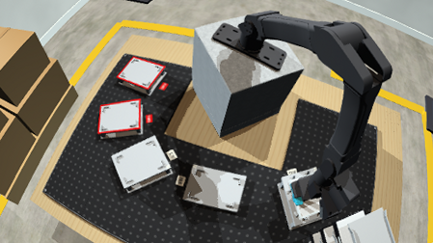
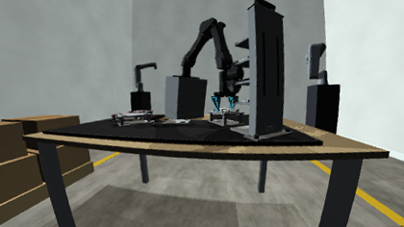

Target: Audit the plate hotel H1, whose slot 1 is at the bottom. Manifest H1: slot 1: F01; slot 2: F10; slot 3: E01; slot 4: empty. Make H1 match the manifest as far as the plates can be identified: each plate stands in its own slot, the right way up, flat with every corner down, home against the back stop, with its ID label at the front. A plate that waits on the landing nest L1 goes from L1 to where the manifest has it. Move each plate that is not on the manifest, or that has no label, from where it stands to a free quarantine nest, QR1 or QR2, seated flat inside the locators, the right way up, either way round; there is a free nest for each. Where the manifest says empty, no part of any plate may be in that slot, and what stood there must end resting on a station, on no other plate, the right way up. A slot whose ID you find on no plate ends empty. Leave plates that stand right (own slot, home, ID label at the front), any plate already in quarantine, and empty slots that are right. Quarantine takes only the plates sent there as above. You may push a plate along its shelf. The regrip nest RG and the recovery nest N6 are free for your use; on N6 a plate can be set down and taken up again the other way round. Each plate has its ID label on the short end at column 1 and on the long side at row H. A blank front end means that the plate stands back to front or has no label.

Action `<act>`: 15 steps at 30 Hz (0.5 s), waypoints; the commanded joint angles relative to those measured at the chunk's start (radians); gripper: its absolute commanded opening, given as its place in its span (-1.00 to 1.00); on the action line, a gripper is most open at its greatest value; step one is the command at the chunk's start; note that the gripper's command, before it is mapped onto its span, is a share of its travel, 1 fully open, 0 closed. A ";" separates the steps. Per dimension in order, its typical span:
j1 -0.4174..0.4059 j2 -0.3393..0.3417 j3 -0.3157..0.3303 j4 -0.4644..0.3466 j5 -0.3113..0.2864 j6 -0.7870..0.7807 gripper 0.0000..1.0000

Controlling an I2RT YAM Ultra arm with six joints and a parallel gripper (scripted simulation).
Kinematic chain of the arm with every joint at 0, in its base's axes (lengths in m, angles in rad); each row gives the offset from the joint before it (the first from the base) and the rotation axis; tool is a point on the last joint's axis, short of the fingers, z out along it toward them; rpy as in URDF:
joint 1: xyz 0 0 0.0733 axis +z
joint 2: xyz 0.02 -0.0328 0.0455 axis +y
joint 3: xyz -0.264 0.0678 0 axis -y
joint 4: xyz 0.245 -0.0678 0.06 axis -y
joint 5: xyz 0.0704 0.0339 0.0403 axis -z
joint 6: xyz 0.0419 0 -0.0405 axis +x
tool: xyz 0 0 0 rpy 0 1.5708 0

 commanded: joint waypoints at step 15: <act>-0.001 -0.026 -0.003 -0.009 0.000 -0.001 0.72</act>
